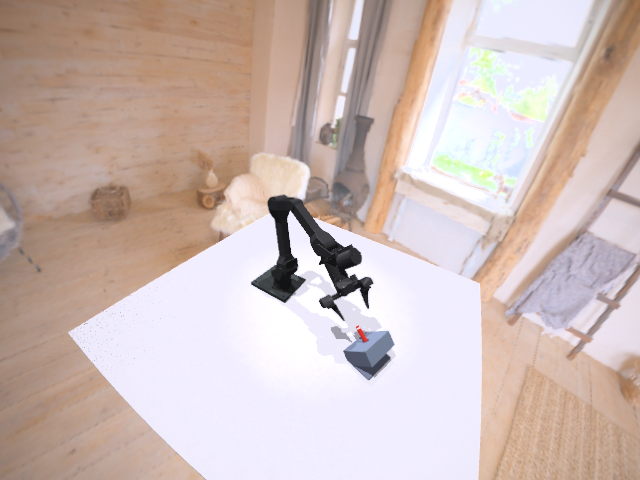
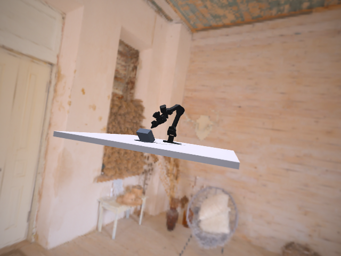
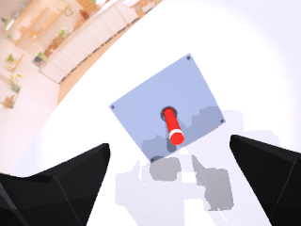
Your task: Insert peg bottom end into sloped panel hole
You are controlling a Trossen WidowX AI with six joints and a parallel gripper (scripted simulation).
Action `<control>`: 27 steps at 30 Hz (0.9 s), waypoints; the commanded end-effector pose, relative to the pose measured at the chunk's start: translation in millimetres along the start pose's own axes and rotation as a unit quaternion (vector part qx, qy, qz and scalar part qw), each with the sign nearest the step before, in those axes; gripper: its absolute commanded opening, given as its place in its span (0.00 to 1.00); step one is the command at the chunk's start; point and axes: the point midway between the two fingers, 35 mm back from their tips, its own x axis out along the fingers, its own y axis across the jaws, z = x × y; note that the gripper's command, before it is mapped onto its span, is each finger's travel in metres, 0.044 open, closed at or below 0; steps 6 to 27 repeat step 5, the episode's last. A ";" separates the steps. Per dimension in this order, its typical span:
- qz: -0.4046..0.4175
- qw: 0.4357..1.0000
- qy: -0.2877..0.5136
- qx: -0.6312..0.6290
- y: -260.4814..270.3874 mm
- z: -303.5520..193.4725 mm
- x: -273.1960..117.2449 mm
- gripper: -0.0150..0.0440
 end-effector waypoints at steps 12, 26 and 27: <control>-0.001 1.000 0.000 0.002 -0.1 0.2 -8.9 1.00; -0.001 1.000 0.000 0.002 -0.1 0.2 -8.9 1.00; -0.001 1.000 0.000 0.002 -0.1 0.2 -8.9 1.00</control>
